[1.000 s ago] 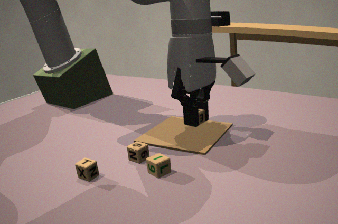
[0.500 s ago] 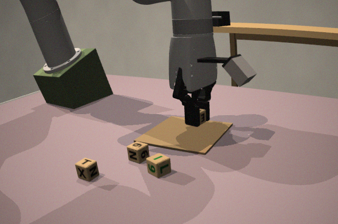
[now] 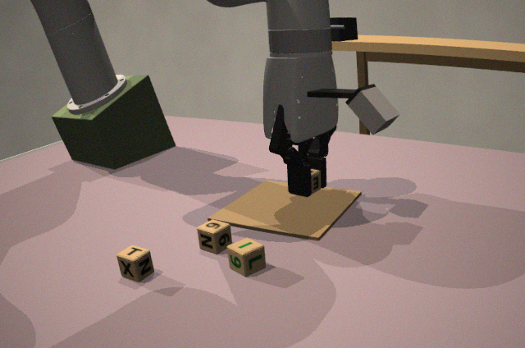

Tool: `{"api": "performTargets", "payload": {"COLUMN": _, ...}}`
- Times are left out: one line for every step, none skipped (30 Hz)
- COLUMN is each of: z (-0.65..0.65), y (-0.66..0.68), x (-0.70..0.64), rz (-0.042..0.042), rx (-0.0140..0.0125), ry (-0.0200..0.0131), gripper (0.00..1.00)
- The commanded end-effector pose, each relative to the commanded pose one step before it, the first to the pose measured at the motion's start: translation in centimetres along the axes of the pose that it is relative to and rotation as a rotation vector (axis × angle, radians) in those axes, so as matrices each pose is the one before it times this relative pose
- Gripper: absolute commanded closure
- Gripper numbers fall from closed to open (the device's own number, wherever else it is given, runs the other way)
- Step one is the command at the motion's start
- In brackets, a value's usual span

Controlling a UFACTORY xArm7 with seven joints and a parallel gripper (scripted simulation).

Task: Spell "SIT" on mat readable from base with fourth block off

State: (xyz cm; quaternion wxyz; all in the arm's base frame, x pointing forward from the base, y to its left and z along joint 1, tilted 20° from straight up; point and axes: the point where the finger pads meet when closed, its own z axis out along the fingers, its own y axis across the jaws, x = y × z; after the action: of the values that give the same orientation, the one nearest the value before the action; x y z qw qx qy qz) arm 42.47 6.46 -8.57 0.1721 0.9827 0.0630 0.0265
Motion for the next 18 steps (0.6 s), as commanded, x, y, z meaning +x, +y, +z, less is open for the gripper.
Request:
{"api": "performTargets", "payload": {"z": -0.137, "y": -0.075, "x": 0.153, "rz": -0.00035, "rx": 0.00143, "ry": 0.00379, "gripper": 0.79}}
{"api": "performTargets", "payload": {"z": 0.000, "y": 0.000, "x": 0.000, "rz": 0.00000, "rx": 0.00000, "ry": 0.00000, "gripper": 0.79}}
{"api": "performTargets", "payload": {"z": 0.000, "y": 0.000, "x": 0.000, "rz": 0.00000, "rx": 0.00000, "ry": 0.00000, "gripper": 0.79}}
{"api": "performTargets", "payload": {"z": 0.000, "y": 0.000, "x": 0.000, "rz": 0.00000, "rx": 0.00000, "ry": 0.00000, "gripper": 0.79}}
{"api": "performTargets", "payload": {"z": 0.000, "y": 0.000, "x": 0.000, "rz": 0.00000, "rx": 0.00000, "ry": 0.00000, "gripper": 0.79}}
{"api": "performTargets", "payload": {"z": 0.000, "y": 0.000, "x": 0.000, "rz": 0.00000, "rx": 0.00000, "ry": 0.00000, "gripper": 0.79}}
{"api": "performTargets", "payload": {"z": 0.000, "y": 0.000, "x": 0.000, "rz": 0.00000, "rx": 0.00000, "ry": 0.00000, "gripper": 0.79}}
{"api": "performTargets", "payload": {"z": 0.000, "y": 0.000, "x": 0.000, "rz": 0.00000, "rx": 0.00000, "ry": 0.00000, "gripper": 0.79}}
{"api": "performTargets", "payload": {"z": 0.002, "y": 0.000, "x": 0.000, "rz": 0.00000, "rx": 0.00000, "ry": 0.00000, "gripper": 0.79}}
{"api": "performTargets", "payload": {"z": 0.004, "y": 0.000, "x": 0.000, "rz": 0.00000, "rx": 0.00000, "ry": 0.00000, "gripper": 0.79}}
{"api": "performTargets", "payload": {"z": 0.008, "y": 0.000, "x": 0.000, "rz": 0.00000, "rx": 0.00000, "ry": 0.00000, "gripper": 0.79}}
{"api": "performTargets", "payload": {"z": 0.012, "y": 0.000, "x": 0.000, "rz": 0.00000, "rx": 0.00000, "ry": 0.00000, "gripper": 0.79}}
{"api": "performTargets", "payload": {"z": 0.016, "y": 0.000, "x": 0.000, "rz": 0.00000, "rx": 0.00000, "ry": 0.00000, "gripper": 0.79}}
{"api": "performTargets", "payload": {"z": 0.020, "y": 0.000, "x": 0.000, "rz": 0.00000, "rx": 0.00000, "ry": 0.00000, "gripper": 0.79}}
{"api": "performTargets", "payload": {"z": 0.023, "y": 0.000, "x": 0.000, "rz": 0.00000, "rx": 0.00000, "ry": 0.00000, "gripper": 0.79}}
{"api": "performTargets", "payload": {"z": 0.027, "y": 0.000, "x": 0.000, "rz": 0.00000, "rx": 0.00000, "ry": 0.00000, "gripper": 0.79}}
{"api": "performTargets", "payload": {"z": 0.029, "y": 0.000, "x": 0.000, "rz": 0.00000, "rx": 0.00000, "ry": 0.00000, "gripper": 0.79}}
{"api": "performTargets", "payload": {"z": 0.031, "y": 0.000, "x": 0.000, "rz": 0.00000, "rx": 0.00000, "ry": 0.00000, "gripper": 0.79}}
